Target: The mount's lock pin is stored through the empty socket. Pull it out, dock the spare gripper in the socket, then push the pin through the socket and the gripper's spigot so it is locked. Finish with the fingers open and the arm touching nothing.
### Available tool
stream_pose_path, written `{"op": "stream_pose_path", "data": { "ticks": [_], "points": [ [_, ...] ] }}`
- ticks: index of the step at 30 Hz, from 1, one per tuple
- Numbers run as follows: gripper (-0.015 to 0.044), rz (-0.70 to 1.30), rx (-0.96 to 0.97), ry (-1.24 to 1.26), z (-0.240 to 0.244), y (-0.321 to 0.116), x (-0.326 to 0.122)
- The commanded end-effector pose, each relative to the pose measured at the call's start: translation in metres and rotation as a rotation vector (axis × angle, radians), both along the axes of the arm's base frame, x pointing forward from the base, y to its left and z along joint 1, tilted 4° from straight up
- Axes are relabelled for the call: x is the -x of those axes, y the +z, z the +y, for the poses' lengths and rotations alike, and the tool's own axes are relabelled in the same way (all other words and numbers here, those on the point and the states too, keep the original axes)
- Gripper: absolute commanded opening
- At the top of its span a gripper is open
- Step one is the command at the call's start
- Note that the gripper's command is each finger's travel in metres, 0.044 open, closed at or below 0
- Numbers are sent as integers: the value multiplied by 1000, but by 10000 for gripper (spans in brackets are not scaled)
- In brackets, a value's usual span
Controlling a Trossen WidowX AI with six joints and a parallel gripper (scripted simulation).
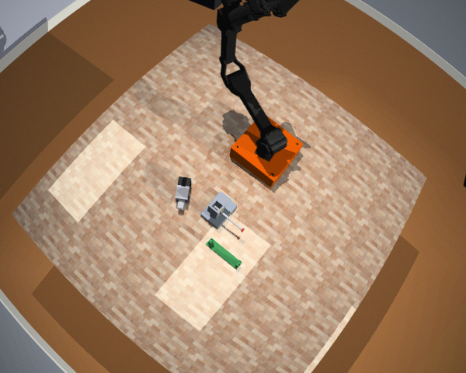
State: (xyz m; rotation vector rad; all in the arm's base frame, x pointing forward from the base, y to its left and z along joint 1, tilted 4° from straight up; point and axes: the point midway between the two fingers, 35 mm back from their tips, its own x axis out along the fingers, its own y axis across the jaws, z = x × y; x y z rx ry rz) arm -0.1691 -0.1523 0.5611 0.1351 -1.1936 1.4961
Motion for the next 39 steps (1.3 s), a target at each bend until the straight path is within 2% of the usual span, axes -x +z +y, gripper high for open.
{"op": "stream_pose_path", "data": {
  "ticks": [1,4,11,19,29,39],
  "points": [
    [374,3,4,-5,2,1,-1],
    [300,49,54,-82,36,10,-14],
    [300,159,216,-311,130,22,-67],
    [300,222,439,-545,218,8,-141],
    [300,295,750,-797,290,-43,-245],
    [300,366,1099,-980,318,-121,-345]
  ]
}}
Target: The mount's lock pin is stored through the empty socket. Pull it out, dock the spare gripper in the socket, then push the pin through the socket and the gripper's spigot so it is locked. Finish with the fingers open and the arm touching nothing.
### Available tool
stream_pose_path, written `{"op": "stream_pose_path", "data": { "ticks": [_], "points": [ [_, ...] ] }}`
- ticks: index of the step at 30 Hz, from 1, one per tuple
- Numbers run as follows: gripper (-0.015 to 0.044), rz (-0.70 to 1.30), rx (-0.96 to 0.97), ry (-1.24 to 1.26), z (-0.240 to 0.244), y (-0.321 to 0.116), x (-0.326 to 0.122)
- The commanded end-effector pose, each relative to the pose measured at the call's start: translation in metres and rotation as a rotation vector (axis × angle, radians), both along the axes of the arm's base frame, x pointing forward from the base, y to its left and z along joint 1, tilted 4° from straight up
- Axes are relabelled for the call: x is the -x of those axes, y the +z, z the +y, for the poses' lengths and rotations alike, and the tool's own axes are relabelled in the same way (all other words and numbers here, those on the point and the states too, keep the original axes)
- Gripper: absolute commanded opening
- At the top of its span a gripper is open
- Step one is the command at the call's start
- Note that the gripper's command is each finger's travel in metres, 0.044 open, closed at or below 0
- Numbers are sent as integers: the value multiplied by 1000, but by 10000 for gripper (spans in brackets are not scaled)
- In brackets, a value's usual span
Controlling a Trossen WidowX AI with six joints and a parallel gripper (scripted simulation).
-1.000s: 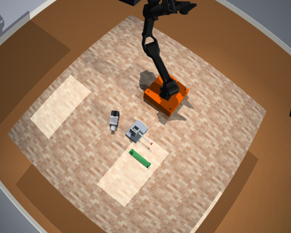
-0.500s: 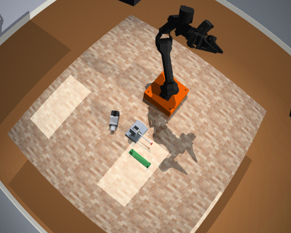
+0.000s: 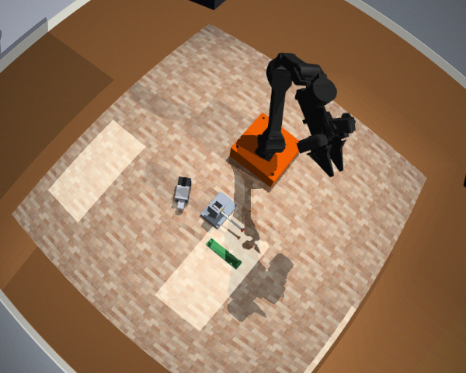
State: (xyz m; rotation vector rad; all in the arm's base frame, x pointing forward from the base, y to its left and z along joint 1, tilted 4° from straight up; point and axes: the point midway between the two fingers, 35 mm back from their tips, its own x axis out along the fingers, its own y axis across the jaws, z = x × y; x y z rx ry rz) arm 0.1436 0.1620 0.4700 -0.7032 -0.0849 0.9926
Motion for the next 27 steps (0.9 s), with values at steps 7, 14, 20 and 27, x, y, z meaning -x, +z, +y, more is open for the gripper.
{"op": "stream_pose_path", "data": {
  "ticks": [7,14,20,27],
  "points": [
    [300,182,338,-144,-1,-95,-89],
    [300,335,553,-191,-22,-164,-131],
    [300,486,721,-196,-50,-223,-152],
    [300,683,890,-158,-88,-287,-160]
  ]
}}
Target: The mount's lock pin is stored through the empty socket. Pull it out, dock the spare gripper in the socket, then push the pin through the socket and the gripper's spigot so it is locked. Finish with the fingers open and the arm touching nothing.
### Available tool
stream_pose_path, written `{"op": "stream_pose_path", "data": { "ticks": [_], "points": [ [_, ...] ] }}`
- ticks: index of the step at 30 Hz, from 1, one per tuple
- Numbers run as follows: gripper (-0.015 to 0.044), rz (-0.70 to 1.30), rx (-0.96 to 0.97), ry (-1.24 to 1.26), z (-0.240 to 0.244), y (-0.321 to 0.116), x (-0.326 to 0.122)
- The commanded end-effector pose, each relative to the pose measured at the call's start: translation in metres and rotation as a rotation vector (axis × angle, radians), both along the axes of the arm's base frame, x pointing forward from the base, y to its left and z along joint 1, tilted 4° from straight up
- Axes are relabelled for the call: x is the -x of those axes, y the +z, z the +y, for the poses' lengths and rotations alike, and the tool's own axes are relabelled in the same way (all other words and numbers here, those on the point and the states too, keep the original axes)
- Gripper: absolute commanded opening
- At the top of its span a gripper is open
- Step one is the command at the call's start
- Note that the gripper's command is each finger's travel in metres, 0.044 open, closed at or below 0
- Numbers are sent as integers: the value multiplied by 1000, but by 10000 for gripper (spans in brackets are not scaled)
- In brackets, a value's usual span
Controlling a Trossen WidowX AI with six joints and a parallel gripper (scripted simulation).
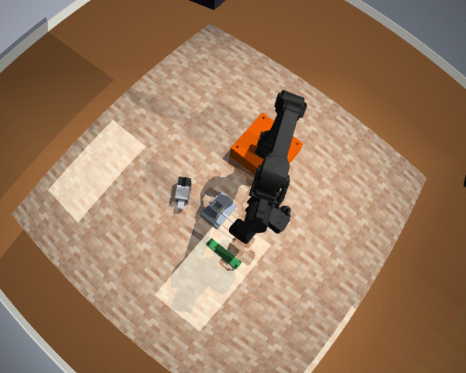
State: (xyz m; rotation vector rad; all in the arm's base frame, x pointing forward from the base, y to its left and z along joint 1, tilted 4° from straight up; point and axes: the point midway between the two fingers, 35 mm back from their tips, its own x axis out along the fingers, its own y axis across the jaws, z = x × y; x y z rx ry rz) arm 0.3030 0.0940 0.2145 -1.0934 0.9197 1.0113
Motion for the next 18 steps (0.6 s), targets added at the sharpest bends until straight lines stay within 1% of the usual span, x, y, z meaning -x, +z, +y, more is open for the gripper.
{"op": "stream_pose_path", "data": {
  "ticks": [1,4,11,18],
  "points": [
    [300,144,87,3,-26,-40,0],
    [300,223,123,8,-39,-59,2],
    [300,228,126,9,-40,-67,2],
    [300,229,126,11,-40,-124,7]
  ]
}}
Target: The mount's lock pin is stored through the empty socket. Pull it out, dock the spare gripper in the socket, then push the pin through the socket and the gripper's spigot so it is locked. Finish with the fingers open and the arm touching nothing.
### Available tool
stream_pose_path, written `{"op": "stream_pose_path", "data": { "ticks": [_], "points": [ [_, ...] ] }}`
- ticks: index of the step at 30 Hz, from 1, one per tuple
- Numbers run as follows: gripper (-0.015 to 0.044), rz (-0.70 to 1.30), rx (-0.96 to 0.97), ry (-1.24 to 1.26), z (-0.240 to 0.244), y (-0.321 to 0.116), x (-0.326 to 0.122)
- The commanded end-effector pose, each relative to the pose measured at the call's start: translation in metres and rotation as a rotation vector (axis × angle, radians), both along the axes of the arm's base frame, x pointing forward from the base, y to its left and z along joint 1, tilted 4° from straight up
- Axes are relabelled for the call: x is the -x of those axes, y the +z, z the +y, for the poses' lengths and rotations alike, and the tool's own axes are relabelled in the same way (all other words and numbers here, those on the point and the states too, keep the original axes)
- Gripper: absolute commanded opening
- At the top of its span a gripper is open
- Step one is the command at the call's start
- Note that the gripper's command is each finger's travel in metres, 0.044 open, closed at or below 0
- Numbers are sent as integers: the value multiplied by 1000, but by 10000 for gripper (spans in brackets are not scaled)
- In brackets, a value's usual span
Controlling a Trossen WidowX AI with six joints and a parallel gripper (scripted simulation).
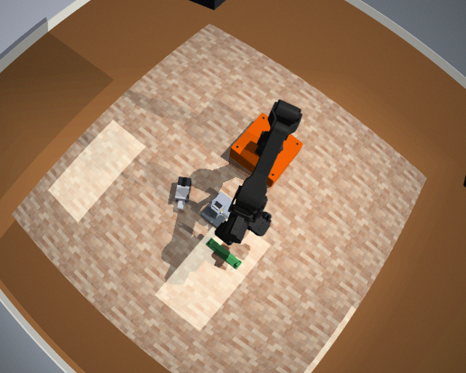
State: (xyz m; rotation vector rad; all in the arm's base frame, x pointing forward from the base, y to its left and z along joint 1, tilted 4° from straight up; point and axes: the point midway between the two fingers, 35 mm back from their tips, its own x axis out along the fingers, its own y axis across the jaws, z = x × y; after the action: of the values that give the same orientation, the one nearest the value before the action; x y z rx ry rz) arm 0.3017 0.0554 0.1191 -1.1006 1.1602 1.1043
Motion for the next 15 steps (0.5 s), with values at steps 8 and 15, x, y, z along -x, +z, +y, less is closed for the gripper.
{"op": "stream_pose_path", "data": {
  "ticks": [8,15],
  "points": [
    [300,16,7,5,-1,-41,6],
    [300,16,7,5,1,-53,4]
  ]
}}
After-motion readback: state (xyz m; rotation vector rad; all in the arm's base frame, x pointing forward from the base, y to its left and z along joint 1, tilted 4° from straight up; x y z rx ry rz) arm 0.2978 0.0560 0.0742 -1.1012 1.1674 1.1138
